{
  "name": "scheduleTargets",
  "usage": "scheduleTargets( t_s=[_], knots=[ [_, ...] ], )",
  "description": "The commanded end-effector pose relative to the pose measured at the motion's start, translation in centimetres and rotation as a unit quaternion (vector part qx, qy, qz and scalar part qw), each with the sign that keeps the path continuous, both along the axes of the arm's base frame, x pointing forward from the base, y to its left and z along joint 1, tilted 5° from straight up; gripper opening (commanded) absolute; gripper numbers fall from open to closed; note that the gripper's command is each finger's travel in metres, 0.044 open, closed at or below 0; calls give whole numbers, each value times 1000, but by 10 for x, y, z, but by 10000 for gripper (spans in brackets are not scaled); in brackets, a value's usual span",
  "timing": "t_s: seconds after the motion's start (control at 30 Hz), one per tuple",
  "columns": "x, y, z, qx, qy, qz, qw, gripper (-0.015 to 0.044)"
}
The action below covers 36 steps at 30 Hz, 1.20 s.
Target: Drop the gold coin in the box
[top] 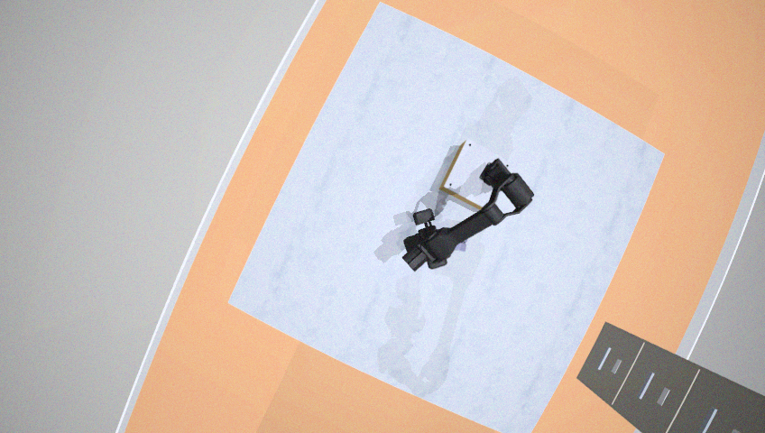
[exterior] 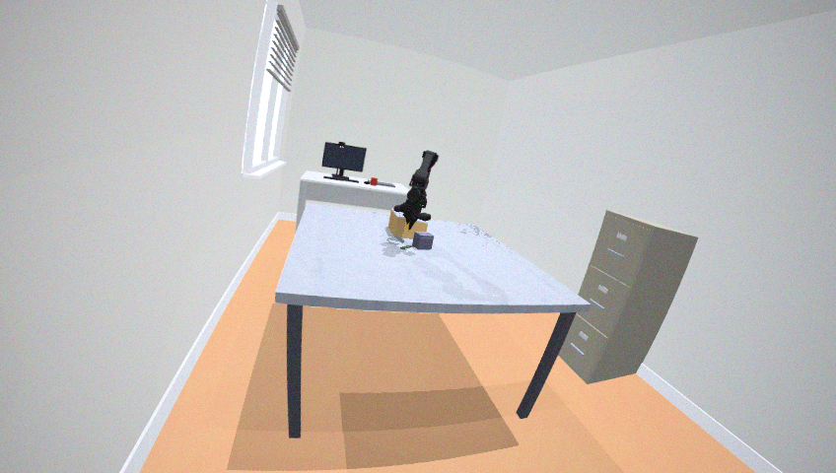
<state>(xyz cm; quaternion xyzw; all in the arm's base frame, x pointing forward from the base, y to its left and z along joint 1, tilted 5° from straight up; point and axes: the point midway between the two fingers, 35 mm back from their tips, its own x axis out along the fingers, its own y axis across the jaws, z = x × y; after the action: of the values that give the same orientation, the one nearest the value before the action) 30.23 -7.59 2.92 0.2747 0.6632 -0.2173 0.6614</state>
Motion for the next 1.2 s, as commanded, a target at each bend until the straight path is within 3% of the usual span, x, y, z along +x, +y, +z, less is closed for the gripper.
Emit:
scheduleTargets(
  t_s=[0.0, 0.57, 1.17],
  knots=[
    [2, -1, 8, 0, -7, 3, 1000, 0],
    [-4, -2, 8, 8, 13, -246, 969, 0],
    [-11, 25, 11, 9, 13, -249, 968, 0]
  ],
)
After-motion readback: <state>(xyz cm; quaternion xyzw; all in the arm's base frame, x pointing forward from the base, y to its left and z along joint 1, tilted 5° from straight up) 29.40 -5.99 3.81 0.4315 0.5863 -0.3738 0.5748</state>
